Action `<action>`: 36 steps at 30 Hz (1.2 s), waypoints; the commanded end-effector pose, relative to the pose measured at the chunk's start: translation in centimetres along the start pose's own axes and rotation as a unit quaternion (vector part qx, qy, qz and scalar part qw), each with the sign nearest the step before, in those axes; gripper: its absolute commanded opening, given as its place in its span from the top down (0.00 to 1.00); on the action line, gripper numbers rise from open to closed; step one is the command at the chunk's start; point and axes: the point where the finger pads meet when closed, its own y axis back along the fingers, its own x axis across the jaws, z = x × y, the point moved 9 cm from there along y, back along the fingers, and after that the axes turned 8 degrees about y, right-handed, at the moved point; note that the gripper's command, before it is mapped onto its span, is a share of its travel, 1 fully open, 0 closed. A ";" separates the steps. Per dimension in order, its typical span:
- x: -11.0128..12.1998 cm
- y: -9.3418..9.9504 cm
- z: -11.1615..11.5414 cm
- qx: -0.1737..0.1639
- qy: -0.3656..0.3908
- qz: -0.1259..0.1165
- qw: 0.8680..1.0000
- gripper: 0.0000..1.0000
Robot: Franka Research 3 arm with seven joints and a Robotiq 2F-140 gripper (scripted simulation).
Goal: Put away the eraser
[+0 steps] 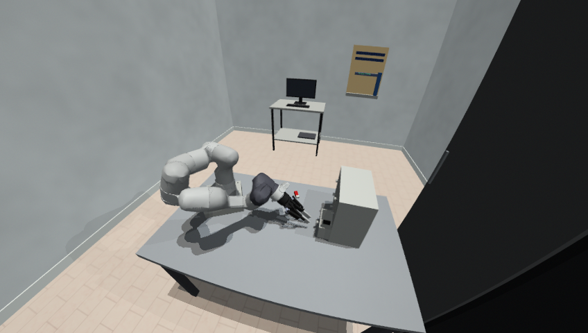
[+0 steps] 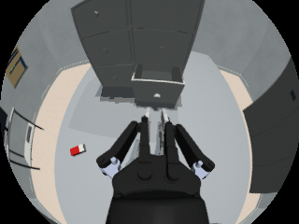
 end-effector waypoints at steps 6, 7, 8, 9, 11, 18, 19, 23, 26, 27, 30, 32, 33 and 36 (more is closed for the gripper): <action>0.4 6.5 -2.3 0.004 0.000 0.003 1.000 0.80; 0.5 7.3 -2.7 0.004 0.000 0.003 1.000 0.80; 0.5 8.0 -2.9 0.004 0.000 0.003 1.000 0.80; 0.5 8.5 -3.1 0.004 0.000 0.003 1.000 0.80; 0.5 8.5 -3.1 0.004 0.000 0.003 1.000 0.80; 0.5 9.2 -3.3 0.003 0.000 0.003 1.000 0.80; 0.5 9.2 -3.4 0.003 0.000 0.003 1.000 0.80; 0.6 9.5 -3.5 -0.005 0.000 0.002 1.000 0.80; 0.6 9.9 -3.8 -0.018 0.000 0.000 1.000 0.80; 0.6 9.9 -3.8 -0.018 0.000 0.000 1.000 0.80; 0.7 10.3 -4.0 -0.029 0.000 -0.002 1.000 0.80; 0.7 10.7 -4.3 -0.044 0.000 -0.004 0.999 0.80; 0.7 11.0 -4.5 -0.052 0.000 -0.005 0.999 0.80; 0.8 11.8 -5.0 -0.081 0.000 -0.009 0.997 0.80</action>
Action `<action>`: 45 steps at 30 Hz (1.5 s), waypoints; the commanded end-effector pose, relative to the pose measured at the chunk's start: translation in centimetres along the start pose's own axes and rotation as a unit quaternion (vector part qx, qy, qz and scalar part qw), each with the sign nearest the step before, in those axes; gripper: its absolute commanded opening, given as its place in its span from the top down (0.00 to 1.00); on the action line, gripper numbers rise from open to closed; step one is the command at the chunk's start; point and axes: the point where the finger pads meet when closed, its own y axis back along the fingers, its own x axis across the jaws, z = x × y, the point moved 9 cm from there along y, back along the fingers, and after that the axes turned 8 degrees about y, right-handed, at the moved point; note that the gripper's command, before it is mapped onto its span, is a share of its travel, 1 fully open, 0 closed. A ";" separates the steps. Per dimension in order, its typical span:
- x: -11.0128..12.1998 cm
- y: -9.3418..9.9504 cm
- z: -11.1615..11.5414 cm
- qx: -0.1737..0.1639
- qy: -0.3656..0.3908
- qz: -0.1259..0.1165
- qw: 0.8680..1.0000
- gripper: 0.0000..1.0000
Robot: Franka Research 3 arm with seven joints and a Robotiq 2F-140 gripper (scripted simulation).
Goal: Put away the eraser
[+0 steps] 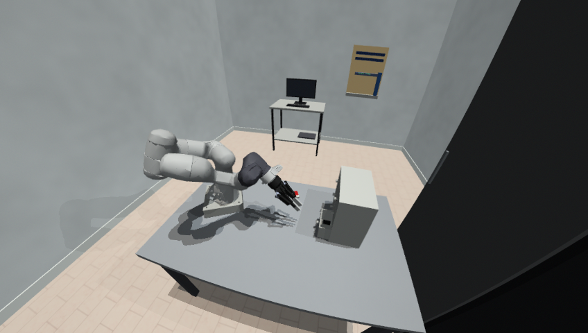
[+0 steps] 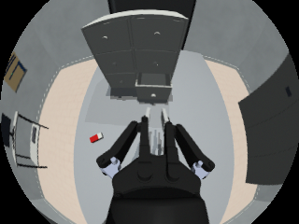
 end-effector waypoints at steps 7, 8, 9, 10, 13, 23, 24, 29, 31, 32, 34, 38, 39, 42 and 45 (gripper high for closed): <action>0.0 3.2 -1.7 -0.113 0.014 -0.023 0.993 0.80; 0.0 3.2 -1.7 -0.113 0.014 -0.023 0.993 0.80; 0.0 3.2 -1.7 -0.113 0.014 -0.023 0.993 0.80; 0.0 3.6 -1.9 -0.125 0.014 -0.025 0.992 0.80; 0.1 4.7 -2.6 -0.165 0.015 -0.030 0.986 0.80; 0.5 8.8 -4.6 -0.295 0.003 -0.044 0.954 0.80; 0.5 9.1 -4.7 -0.305 0.002 -0.046 0.951 0.80; 0.5 9.3 -5.4 -0.353 0.016 -0.053 0.934 0.80; 0.6 9.6 -5.5 -0.363 0.016 -0.054 0.930 0.80; 0.6 9.6 -5.6 -0.367 0.016 -0.055 0.929 0.80; 0.6 9.7 -5.6 -0.371 0.016 -0.056 0.927 0.80; 0.6 9.8 -5.7 -0.373 0.016 -0.056 0.926 0.80; 0.6 9.8 -5.7 -0.373 0.016 -0.056 0.926 0.80; 0.6 9.8 -5.7 -0.373 0.016 -0.056 0.926 0.80; 0.6 9.8 -5.7 -0.373 0.016 -0.056 0.926 0.80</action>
